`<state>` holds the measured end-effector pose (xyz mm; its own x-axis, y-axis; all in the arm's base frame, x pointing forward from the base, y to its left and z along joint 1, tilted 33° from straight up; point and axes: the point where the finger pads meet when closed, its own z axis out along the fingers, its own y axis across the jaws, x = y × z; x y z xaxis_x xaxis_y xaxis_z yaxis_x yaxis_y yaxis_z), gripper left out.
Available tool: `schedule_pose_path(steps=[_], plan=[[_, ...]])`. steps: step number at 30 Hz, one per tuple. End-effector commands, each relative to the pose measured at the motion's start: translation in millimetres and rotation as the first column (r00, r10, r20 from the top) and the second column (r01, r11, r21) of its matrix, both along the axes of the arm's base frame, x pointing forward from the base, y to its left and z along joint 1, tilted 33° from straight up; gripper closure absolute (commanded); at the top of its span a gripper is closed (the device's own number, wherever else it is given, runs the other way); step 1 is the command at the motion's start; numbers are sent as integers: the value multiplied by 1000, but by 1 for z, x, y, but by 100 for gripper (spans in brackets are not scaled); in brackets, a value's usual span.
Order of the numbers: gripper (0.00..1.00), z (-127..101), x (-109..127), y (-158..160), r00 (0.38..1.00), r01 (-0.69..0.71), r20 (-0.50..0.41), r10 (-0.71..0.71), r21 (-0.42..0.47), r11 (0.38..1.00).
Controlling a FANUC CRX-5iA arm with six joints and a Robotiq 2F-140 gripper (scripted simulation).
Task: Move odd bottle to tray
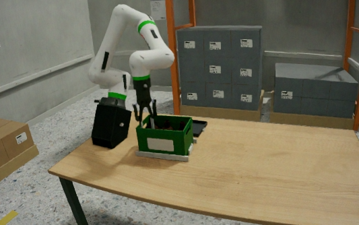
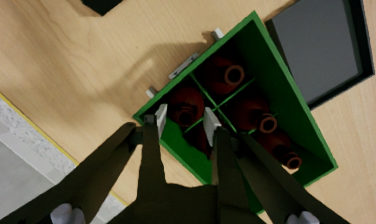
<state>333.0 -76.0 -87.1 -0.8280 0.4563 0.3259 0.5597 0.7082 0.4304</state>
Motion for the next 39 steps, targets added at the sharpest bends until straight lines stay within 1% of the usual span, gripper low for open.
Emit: schedule_pose_path(steps=[1, 8, 17, 19, 32, 39], plan=[[56, 0, 0, -1, 1000, 0, 1, 0, -1, 1000], [56, 4, 1, -3, 1000, 0, 1, 0, -1, 1000], [56, 23, 1, -15, 1000, 0, 1, 0, -1, 1000], [56, 23, 1, -15, 1000, 0, 1, 0, -1, 1000], [56, 59, 3, -38, 1000, 0, 1, 0, -1, 1000], [56, 68, 3, -44, 1000, 0, 1, 0, -1, 1000]])
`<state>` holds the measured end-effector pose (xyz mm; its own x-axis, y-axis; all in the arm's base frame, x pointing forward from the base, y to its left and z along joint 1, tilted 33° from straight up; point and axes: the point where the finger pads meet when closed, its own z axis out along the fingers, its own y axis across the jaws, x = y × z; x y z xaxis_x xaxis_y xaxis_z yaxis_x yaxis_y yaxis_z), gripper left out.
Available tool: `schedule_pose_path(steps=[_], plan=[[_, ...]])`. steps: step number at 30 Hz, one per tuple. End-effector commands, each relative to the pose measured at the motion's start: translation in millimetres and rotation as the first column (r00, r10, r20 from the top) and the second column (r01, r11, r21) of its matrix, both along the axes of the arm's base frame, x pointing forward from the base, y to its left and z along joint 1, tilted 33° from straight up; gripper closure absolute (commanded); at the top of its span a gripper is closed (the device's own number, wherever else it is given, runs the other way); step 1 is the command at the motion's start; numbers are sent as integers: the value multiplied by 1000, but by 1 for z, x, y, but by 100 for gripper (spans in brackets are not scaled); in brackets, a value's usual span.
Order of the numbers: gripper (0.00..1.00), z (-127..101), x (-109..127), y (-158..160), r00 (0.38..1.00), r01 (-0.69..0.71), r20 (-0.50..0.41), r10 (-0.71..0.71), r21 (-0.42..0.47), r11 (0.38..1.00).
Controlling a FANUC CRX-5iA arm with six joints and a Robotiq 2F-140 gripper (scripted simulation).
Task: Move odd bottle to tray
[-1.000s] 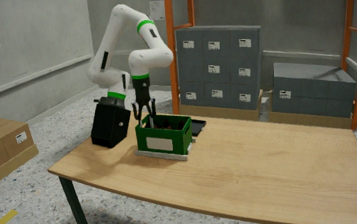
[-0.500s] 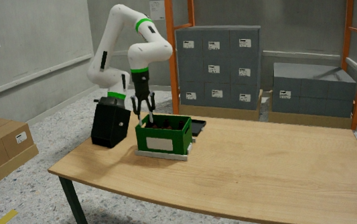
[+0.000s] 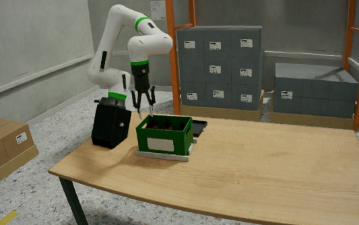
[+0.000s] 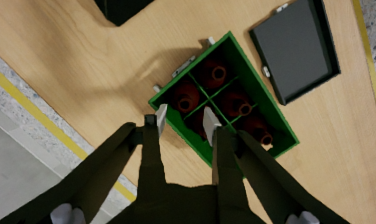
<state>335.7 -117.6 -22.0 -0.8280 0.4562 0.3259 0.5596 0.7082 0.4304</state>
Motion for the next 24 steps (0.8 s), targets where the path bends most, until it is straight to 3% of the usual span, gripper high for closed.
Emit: schedule_pose_path(steps=[1, 9, 10, 24], plan=[[56, 4, 0, -3, 1000, 0, 1, 0, -1, 1000], [56, 7, 1, -5, 1000, 0, 1, 0, -1, 1000], [90, 7, 1, -5, 1000, 0, 1, 0, -1, 1000], [90, 7, 1, -5, 1000, 0, 1, 0, -1, 1000]])
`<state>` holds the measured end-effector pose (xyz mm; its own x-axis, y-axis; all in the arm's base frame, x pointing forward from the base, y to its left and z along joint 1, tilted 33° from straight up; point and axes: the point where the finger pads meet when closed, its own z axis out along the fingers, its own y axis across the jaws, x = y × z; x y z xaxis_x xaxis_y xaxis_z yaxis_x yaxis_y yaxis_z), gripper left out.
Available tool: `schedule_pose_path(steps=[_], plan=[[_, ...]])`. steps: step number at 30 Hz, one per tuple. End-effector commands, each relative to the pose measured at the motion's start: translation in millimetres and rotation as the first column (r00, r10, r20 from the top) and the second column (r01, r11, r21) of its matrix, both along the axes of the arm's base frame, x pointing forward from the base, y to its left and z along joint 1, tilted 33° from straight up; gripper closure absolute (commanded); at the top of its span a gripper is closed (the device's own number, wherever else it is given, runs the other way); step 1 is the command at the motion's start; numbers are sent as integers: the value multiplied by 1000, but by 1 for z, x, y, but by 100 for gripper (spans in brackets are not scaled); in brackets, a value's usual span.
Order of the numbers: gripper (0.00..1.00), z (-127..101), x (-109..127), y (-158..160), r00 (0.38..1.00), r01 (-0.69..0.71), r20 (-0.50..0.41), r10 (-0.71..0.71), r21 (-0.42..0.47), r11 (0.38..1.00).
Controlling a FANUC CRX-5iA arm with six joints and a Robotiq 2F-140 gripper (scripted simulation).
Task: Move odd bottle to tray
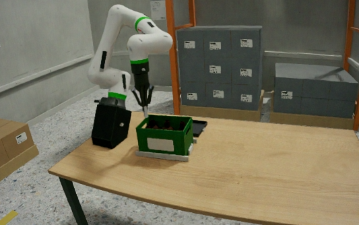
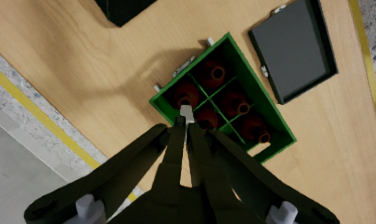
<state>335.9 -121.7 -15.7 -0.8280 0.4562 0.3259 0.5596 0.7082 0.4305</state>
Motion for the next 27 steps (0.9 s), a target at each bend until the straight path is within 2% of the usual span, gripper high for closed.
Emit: schedule_pose_path(steps=[1, 20, 22, 24, 27], plan=[[90, 0, 0, -1, 1000, 0, 1, 0, -1, 1000], [90, 1, 0, 0, 1000, 0, 1, 0, -1, 1000], [90, 11, -3, 14, 1000, 0, 1, 0, -2, 1000], [90, 11, -3, 14, 1000, 0, 1, 0, -2, 1000], [90, 35, -13, 50, 1000, 1, 1, -1, -2, 1000]])
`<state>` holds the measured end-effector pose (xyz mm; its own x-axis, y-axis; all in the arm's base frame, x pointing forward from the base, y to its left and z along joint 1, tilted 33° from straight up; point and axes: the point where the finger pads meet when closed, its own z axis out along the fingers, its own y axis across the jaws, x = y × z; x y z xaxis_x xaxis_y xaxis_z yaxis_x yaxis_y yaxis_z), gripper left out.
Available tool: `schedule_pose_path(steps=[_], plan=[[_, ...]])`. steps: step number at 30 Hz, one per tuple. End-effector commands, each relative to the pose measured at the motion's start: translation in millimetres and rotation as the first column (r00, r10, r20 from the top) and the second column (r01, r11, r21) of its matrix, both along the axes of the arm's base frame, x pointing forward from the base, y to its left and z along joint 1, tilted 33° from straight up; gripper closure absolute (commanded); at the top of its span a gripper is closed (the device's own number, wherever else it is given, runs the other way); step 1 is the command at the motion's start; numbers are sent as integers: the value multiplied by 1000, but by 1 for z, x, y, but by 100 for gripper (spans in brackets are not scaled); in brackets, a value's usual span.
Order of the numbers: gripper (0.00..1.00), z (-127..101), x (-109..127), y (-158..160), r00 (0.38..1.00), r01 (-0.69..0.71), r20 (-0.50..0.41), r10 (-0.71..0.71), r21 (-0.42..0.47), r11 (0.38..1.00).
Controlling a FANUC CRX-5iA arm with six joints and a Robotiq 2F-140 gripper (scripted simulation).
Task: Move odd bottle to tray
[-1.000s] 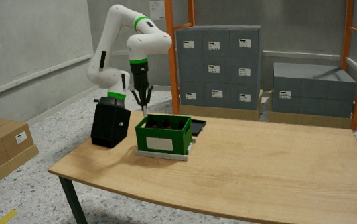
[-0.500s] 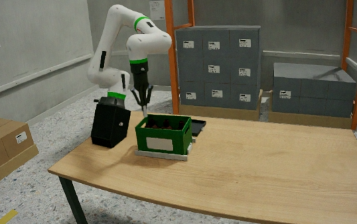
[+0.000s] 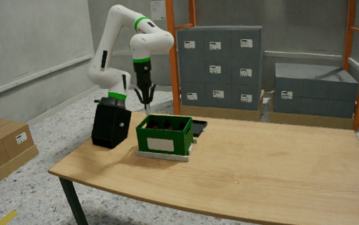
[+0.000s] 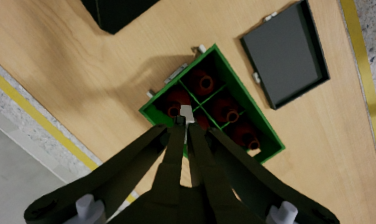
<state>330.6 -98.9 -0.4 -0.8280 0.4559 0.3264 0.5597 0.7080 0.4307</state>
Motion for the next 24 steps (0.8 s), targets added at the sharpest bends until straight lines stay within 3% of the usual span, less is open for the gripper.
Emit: schedule_pose_path(steps=[1, 8, 9, 24], plan=[[90, 23, -10, 33, 1000, 1, 1, -1, -2, 1000], [90, 31, -16, 47, 1000, 0, 1, 0, -2, 1000], [56, 31, -16, 47, 1000, 0, 1, 0, -2, 1000], [56, 31, -16, 47, 1000, 0, 1, 0, -2, 1000]])
